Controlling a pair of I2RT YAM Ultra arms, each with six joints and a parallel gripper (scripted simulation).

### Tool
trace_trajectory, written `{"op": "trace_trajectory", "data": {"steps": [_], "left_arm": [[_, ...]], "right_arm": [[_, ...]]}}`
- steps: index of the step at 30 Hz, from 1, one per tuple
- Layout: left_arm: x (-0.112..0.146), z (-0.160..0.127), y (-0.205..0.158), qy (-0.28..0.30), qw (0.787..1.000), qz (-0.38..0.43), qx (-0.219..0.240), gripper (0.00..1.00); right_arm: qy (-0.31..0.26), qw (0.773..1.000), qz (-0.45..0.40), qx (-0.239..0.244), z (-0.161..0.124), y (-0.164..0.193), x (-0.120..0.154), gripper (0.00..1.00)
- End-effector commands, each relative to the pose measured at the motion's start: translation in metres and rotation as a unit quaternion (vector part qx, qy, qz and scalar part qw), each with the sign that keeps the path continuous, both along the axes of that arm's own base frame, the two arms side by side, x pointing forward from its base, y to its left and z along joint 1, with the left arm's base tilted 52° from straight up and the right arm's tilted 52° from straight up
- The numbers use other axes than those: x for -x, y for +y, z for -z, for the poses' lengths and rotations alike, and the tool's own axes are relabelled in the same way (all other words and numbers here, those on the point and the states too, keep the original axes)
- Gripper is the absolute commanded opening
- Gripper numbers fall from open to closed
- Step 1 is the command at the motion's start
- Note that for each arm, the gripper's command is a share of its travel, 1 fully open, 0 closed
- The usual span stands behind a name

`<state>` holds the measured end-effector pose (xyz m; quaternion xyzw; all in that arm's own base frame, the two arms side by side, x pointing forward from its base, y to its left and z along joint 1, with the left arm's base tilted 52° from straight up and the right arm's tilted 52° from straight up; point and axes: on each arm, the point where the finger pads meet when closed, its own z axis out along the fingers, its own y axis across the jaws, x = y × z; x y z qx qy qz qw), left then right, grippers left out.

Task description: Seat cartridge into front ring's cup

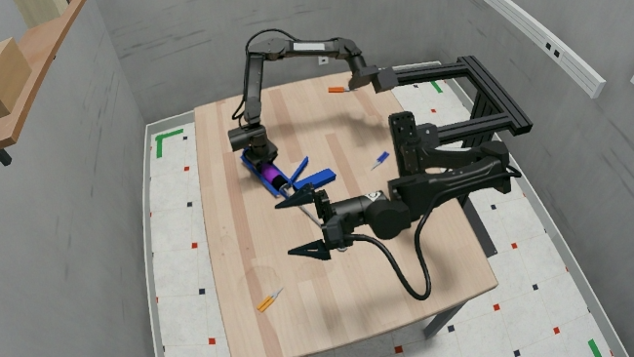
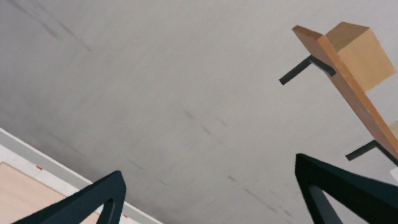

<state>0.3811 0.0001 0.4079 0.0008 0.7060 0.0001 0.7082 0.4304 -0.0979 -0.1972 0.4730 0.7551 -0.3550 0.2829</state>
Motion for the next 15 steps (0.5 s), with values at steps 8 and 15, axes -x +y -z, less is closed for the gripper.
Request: {"op": "trace_trajectory", "data": {"steps": [8,15], "left_arm": [[-0.002,-0.01,-0.008,-0.006,1.0,0.015,-0.007,1.0],[-0.002,-0.01,-0.008,-0.006,1.0,0.015,-0.007,1.0]], "right_arm": [[-0.017,0.999,-0.033,0.008,-0.016,0.022,-0.013,0.0],[-0.035,0.999,-0.033,0.007,-0.023,0.024,-0.025,0.0]]}}
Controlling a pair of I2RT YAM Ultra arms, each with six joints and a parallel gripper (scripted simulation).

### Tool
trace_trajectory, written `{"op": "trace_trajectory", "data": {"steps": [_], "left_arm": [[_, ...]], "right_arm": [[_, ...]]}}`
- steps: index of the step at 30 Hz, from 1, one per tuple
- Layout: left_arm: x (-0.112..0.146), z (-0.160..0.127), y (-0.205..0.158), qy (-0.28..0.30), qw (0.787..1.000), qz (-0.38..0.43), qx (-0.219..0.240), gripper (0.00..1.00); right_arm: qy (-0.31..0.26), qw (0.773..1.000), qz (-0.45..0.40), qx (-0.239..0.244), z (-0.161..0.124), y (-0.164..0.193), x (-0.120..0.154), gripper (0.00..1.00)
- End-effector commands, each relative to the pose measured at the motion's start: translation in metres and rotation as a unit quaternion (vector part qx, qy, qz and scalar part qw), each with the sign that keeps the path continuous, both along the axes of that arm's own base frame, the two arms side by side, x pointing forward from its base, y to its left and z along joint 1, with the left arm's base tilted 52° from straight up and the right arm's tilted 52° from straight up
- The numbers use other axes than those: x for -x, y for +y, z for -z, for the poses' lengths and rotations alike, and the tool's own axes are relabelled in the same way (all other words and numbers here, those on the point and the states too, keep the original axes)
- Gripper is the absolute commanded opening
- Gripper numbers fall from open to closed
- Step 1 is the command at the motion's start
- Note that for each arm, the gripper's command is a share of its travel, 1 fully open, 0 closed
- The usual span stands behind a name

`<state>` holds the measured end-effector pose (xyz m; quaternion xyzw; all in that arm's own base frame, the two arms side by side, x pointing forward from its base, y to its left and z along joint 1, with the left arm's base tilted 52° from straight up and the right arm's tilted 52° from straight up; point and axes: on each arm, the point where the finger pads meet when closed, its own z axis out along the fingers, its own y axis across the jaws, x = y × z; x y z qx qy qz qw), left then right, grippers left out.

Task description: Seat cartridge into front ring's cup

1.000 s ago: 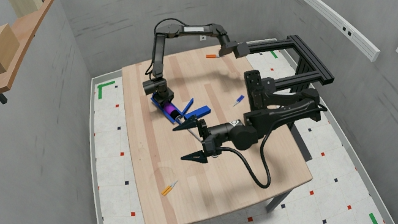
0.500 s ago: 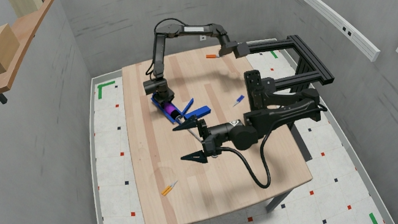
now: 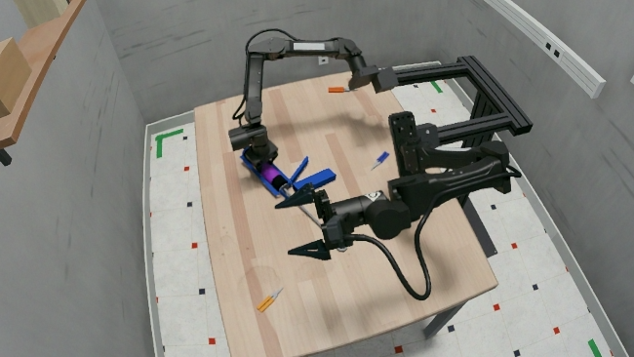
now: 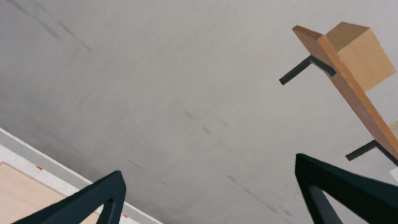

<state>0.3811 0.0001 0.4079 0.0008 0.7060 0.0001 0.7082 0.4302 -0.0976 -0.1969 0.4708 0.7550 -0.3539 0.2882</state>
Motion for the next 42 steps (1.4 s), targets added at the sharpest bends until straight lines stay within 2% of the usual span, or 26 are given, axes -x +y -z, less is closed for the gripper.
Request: {"op": "trace_trajectory", "data": {"steps": [1,11,17,24,31,42], "left_arm": [[-0.002,-0.01,-0.008,-0.006,1.0,0.015,-0.007,1.0],[-0.002,-0.01,-0.008,-0.006,1.0,0.015,-0.007,1.0],[-0.002,-0.01,-0.008,-0.006,1.0,0.015,-0.007,1.0],[-0.002,-0.01,-0.008,-0.006,1.0,0.015,-0.007,1.0],[-0.002,-0.01,-0.008,-0.006,1.0,0.015,-0.007,1.0],[-0.002,-0.01,-0.008,-0.006,1.0,0.015,-0.007,1.0]], "right_arm": [[-0.032,0.999,-0.03,0.005,-0.022,0.024,-0.025,0.0],[-0.01,0.999,-0.031,0.008,-0.018,0.018,-0.011,0.0],[-0.033,0.999,-0.03,0.007,-0.027,0.018,-0.03,0.0],[-0.007,0.999,-0.034,-0.007,-0.013,0.021,-0.011,0.0],[-0.032,0.999,-0.033,-0.018,-0.021,0.019,-0.034,0.0],[-0.015,0.999,-0.031,-0.012,-0.018,0.013,-0.019,0.0]]}}
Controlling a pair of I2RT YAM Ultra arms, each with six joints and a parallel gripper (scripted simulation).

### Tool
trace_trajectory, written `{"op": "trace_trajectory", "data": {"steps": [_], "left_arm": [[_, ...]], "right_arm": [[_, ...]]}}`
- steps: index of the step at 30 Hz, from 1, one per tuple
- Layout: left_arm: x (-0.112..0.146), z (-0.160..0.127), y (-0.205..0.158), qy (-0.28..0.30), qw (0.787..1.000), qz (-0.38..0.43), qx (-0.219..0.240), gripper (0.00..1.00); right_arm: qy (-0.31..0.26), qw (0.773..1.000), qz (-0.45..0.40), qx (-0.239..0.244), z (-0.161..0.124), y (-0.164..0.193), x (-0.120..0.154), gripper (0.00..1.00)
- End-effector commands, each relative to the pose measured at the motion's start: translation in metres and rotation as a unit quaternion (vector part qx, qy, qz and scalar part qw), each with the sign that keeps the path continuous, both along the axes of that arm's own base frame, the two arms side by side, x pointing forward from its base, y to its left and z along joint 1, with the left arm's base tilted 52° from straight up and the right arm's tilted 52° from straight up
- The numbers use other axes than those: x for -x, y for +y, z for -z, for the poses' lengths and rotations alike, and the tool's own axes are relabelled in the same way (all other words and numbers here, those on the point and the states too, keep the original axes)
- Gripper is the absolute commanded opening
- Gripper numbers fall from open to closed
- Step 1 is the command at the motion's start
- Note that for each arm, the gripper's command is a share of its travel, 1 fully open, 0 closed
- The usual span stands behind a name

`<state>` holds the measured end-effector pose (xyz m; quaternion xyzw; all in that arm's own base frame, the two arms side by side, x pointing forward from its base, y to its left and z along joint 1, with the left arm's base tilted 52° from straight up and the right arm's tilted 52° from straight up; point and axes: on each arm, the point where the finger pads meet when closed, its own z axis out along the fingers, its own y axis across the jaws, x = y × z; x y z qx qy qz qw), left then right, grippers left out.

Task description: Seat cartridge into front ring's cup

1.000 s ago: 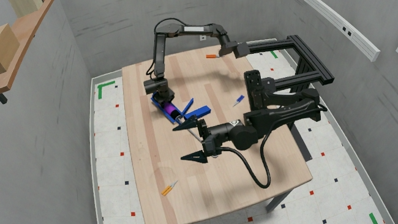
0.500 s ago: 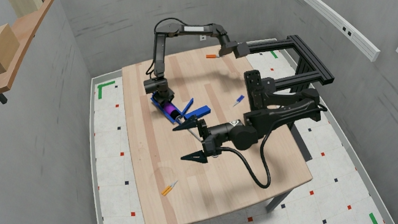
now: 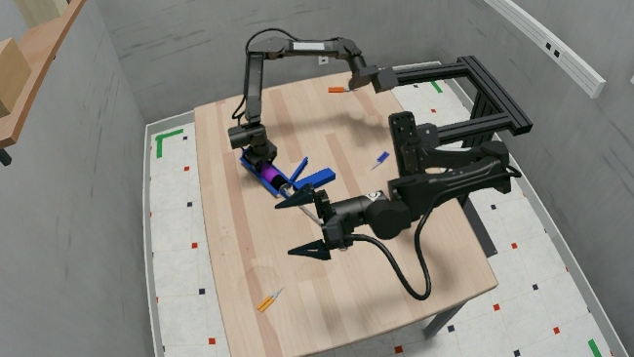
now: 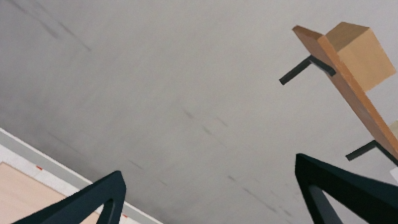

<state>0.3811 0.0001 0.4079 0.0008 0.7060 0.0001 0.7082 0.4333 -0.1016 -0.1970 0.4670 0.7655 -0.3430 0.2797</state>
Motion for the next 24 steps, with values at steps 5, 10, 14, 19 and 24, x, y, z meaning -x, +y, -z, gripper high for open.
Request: {"op": "trace_trajectory", "data": {"steps": [5,10,14,19,24], "left_arm": [[-0.002,-0.01,-0.008,-0.006,1.0,0.015,-0.007,1.0],[-0.002,-0.01,-0.008,-0.006,1.0,0.015,-0.007,1.0],[-0.002,-0.01,-0.008,-0.006,1.0,0.015,-0.007,1.0],[-0.002,-0.01,-0.008,-0.006,1.0,0.015,-0.007,1.0],[-0.002,-0.01,-0.008,-0.006,1.0,0.015,-0.007,1.0]], "right_arm": [[-0.029,0.999,-0.023,0.002,-0.02,0.018,-0.021,0.0],[-0.047,0.999,-0.023,0.0,-0.026,0.019,-0.035,0.0],[-0.049,0.999,-0.022,-0.001,-0.027,0.019,-0.036,0.0],[-0.049,0.999,-0.022,-0.007,-0.026,0.02,-0.037,0.0],[-0.045,0.999,-0.019,-0.009,-0.024,0.019,-0.034,0.0]]}}
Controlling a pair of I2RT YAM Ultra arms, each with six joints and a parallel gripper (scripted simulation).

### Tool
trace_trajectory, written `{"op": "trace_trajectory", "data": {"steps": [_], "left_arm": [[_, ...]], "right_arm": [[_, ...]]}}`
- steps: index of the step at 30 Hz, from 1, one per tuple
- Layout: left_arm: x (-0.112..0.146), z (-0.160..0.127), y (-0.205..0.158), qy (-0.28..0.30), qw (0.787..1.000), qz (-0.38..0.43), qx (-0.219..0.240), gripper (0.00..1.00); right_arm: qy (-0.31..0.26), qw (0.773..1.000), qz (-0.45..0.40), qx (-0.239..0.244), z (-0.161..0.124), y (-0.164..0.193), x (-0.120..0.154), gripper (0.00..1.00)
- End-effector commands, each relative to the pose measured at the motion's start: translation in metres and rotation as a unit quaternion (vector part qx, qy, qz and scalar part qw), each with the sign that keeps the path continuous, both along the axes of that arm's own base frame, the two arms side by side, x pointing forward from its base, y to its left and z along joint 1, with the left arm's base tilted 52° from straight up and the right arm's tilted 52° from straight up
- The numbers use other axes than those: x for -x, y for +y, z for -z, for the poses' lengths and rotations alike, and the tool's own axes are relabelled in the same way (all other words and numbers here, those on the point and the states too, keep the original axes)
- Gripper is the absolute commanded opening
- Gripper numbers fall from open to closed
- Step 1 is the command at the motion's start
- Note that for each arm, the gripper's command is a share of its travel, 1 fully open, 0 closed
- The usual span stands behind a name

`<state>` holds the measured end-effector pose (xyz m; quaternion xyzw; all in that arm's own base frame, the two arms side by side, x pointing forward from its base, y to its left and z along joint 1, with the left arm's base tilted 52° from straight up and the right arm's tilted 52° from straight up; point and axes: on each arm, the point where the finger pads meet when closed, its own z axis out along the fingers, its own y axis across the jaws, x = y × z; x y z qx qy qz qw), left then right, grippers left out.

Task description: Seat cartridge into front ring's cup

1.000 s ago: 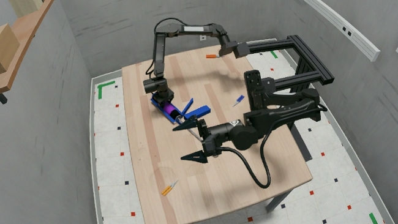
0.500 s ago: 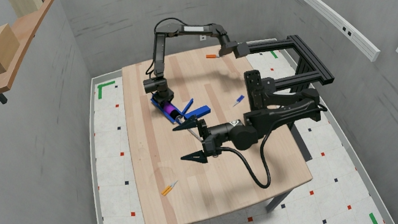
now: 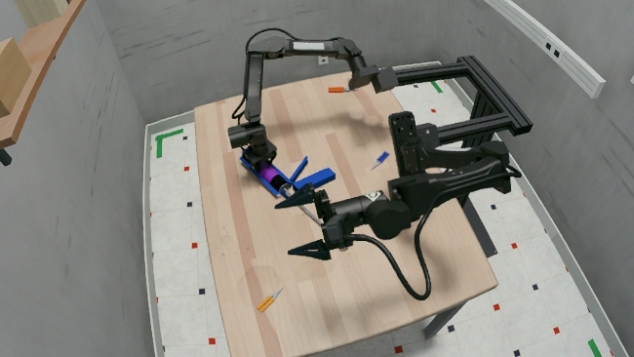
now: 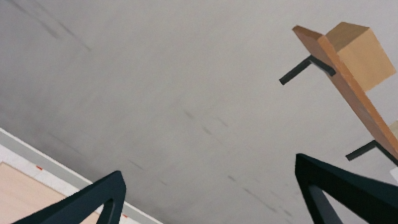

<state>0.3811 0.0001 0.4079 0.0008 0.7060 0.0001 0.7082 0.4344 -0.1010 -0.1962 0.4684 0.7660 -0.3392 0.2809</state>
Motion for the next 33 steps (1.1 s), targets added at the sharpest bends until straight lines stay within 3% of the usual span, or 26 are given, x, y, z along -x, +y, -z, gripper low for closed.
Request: {"op": "trace_trajectory", "data": {"steps": [1,22,23,33], "left_arm": [[-0.0021,-0.0098,-0.0076,-0.006,1.0,0.015,-0.007,1.0],[-0.0021,-0.0098,-0.0076,-0.006,1.0,0.015,-0.007,1.0],[-0.0021,-0.0098,-0.0076,-0.006,1.0,0.015,-0.007,1.0],[-0.0021,-0.0098,-0.0076,-0.006,1.0,0.015,-0.007,1.0]], "right_arm": [[-0.038,0.999,-0.017,-0.005,-0.024,0.0181,-0.0313,0.0],[-0.04,0.999,-0.014,0.0,-0.027,0.0159,-0.0319,0.0],[-0.041,0.999,-0.013,0.0,-0.027,0.0159,-0.0321,0.56],[-0.037,0.999,-0.013,0.0,-0.0209,0.0156,-0.029,0.56]]}}
